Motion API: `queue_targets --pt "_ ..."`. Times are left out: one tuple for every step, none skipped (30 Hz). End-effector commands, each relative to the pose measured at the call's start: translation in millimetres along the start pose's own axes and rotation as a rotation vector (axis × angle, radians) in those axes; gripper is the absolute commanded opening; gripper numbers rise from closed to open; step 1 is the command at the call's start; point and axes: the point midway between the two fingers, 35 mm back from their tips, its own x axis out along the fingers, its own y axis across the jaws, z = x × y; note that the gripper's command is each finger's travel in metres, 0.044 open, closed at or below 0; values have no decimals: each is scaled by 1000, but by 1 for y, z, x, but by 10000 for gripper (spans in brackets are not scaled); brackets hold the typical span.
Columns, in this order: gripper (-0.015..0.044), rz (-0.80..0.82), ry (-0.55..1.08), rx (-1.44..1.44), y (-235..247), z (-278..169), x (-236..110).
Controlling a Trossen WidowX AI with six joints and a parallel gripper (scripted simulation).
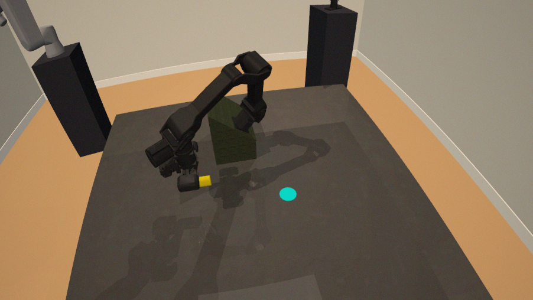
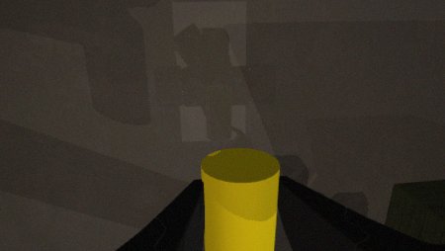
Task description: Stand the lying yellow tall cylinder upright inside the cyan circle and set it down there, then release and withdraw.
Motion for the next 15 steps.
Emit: queue_targets --pt "105 5 -16 -12 1 0 -17" --pt "105 5 -16 -12 1 0 -19" --pt "105 5 -16 -12 1 0 -21" --pt "105 5 -16 -12 1 0 -21" --pt "105 5 -16 -12 1 0 -21" --pt "105 5 -16 -14 1 -1 -21" --pt "105 5 -17 -19 2 -2 -22" --pt "105 5 -19 -28 3 -4 -23" --pt "105 5 -20 -39 5 -7 -24" --pt "105 5 -22 -51 7 -9 -24" --pt "105 4 -24 -62 9 -12 -25" --pt "105 4 -26 -73 11 -15 -26" --pt "105 4 -27 -84 12 -18 -27" --pt "105 4 -29 -95 14 -21 -28" --pt "105 3 -31 -106 16 -23 -28"
